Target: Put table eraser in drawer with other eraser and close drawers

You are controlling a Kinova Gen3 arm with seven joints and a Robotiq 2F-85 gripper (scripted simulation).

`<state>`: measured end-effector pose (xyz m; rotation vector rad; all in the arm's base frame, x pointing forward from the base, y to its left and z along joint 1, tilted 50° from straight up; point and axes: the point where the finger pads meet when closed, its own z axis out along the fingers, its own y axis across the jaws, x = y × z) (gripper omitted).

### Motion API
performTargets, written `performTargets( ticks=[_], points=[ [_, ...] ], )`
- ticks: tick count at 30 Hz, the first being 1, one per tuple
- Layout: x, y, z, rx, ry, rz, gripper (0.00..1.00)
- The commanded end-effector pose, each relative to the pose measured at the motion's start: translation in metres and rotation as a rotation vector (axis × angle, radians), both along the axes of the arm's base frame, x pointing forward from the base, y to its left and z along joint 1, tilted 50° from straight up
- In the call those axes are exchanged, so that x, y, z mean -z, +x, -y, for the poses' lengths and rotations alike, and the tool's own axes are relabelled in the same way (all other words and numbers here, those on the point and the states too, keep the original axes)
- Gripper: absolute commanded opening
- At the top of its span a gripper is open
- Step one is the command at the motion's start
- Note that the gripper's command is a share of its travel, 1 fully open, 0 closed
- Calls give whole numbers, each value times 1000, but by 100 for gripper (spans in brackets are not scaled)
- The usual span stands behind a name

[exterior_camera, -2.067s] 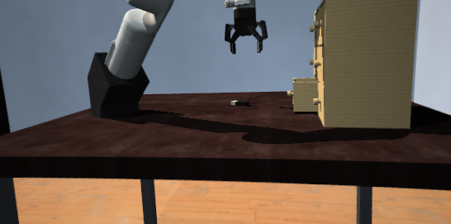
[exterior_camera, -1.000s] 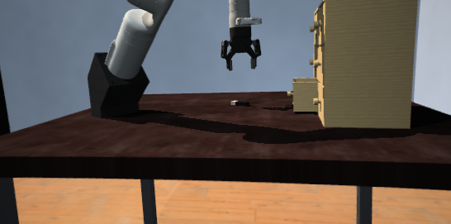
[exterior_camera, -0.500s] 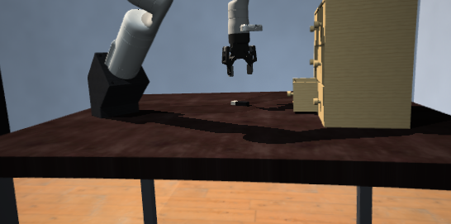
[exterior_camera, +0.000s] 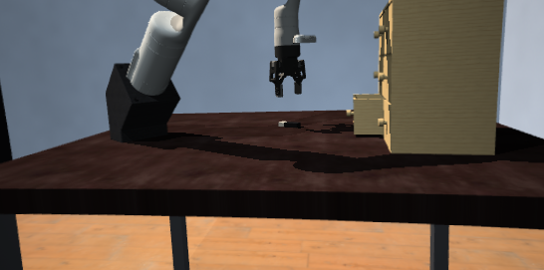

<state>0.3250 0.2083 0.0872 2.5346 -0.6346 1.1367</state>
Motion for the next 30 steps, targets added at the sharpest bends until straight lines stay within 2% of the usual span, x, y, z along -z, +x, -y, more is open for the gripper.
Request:
performTargets(
  ticks=[1,9,30],
  points=[
    [2,1,2,-9,-13,-9,100],
    [6,3,3,-43,-47,-32,100],
    [7,4,3,-61,-64,-44,100]
  ],
)
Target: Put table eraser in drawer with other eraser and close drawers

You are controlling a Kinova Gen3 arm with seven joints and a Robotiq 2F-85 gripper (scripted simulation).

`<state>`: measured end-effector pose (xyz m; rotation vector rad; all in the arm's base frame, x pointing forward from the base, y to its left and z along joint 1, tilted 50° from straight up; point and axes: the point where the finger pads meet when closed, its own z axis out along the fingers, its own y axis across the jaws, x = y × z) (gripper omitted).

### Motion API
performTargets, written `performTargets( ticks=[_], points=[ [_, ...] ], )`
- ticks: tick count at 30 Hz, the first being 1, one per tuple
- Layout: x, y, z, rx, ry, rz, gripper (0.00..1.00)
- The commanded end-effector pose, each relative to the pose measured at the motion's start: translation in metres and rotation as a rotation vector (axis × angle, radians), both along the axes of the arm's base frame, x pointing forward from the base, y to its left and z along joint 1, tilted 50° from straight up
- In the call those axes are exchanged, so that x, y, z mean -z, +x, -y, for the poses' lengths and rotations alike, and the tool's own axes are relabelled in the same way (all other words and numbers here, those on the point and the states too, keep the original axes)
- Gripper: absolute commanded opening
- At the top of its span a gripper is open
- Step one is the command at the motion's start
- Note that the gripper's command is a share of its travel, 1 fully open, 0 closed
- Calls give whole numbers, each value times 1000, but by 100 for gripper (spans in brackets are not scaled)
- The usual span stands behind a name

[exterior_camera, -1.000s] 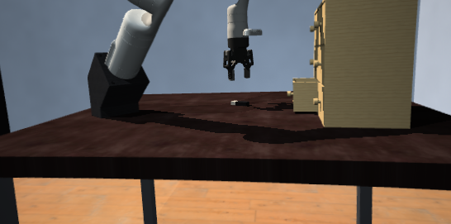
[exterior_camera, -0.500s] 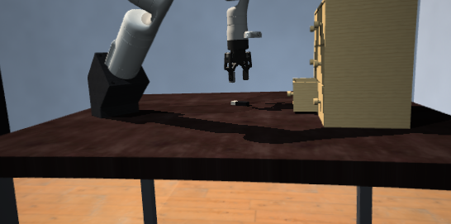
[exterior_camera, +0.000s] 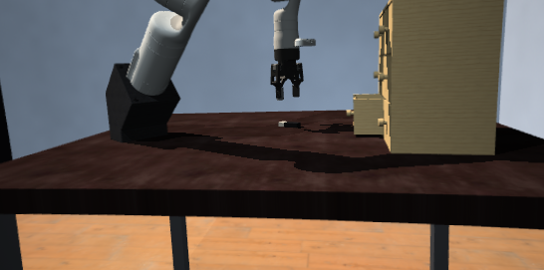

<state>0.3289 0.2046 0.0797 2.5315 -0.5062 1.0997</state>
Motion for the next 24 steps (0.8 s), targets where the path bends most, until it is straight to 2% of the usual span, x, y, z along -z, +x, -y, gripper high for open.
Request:
performTargets(
  ticks=[1,15,24],
  points=[
    [0,0,-1,-1,1,0,100],
    [0,-1,0,-16,-18,-13,100],
    [2,-2,3,-67,-79,-58,100]
  ],
)
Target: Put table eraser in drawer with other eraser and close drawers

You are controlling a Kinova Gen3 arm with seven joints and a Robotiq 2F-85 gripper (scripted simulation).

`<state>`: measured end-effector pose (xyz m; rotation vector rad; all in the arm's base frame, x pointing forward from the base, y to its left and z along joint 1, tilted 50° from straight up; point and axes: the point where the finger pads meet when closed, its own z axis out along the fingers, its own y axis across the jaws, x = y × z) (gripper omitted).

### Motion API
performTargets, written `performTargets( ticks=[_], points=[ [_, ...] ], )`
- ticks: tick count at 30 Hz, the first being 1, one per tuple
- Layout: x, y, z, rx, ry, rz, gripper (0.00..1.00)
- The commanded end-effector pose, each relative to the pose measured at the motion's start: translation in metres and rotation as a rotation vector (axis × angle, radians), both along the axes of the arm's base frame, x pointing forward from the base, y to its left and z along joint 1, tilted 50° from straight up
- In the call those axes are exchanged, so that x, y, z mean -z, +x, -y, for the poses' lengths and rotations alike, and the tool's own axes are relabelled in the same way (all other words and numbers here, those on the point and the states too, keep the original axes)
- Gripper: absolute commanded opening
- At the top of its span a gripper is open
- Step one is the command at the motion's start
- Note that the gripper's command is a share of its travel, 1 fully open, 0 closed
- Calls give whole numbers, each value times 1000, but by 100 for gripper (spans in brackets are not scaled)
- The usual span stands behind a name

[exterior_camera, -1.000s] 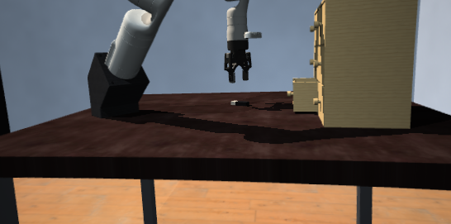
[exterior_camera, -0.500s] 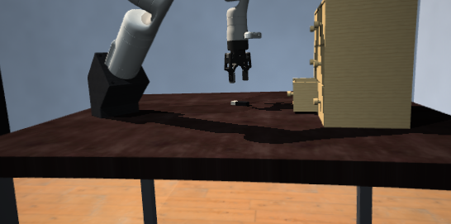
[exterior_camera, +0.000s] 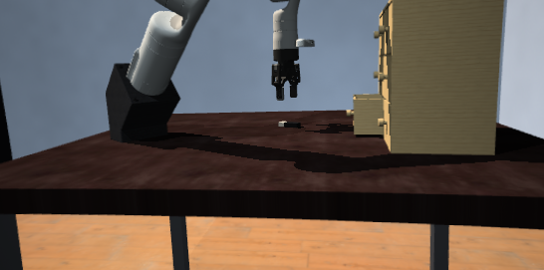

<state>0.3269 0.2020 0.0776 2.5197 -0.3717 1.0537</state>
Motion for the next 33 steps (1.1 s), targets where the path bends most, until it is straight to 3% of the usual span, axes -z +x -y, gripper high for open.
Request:
performTargets(
  ticks=[1,12,23,25,33],
  points=[
    [1,0,1,-14,-17,-16,100],
    [4,-3,6,-119,-138,-109,100],
    [8,-8,14,-318,-355,-280,100],
    [8,-8,14,-318,-355,-280,100],
    [11,-11,19,-509,-546,-437,100]
  ],
)
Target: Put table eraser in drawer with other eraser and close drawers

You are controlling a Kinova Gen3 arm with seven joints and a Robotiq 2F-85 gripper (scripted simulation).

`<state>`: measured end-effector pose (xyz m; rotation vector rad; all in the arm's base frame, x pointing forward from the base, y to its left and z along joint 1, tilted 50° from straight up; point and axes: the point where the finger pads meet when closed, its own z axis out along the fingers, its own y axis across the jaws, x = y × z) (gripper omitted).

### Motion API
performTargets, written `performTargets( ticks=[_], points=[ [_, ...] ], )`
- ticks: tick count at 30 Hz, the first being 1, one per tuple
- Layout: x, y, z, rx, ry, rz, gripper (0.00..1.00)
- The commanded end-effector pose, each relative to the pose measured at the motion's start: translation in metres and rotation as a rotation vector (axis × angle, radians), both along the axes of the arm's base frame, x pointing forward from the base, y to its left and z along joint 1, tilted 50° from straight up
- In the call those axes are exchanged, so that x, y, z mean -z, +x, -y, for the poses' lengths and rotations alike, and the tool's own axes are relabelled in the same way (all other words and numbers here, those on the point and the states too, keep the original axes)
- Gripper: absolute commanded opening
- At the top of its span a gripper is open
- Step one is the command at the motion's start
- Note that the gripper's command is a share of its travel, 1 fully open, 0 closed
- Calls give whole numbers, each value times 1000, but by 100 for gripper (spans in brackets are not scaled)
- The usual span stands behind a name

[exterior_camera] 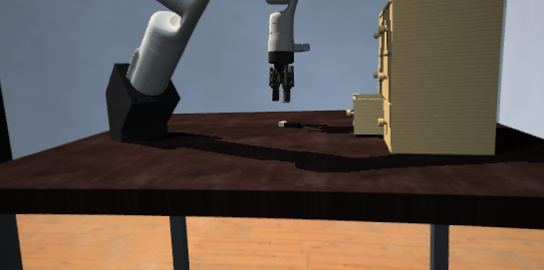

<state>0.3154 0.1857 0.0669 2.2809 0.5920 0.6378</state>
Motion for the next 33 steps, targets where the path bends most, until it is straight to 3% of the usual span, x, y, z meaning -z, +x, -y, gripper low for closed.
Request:
performTargets(
  ticks=[1,7,9,24,26,33],
  points=[
    [0,0,3,-39,-45,-50,100],
    [2,-1,5,-201,-200,-183,100],
    [2,-1,5,-201,-200,-183,100],
    [1,-1,5,-638,-590,-514,100],
    [1,-1,5,-638,-590,-514,100],
    [0,0,2,-836,-761,-648,100]
  ],
)
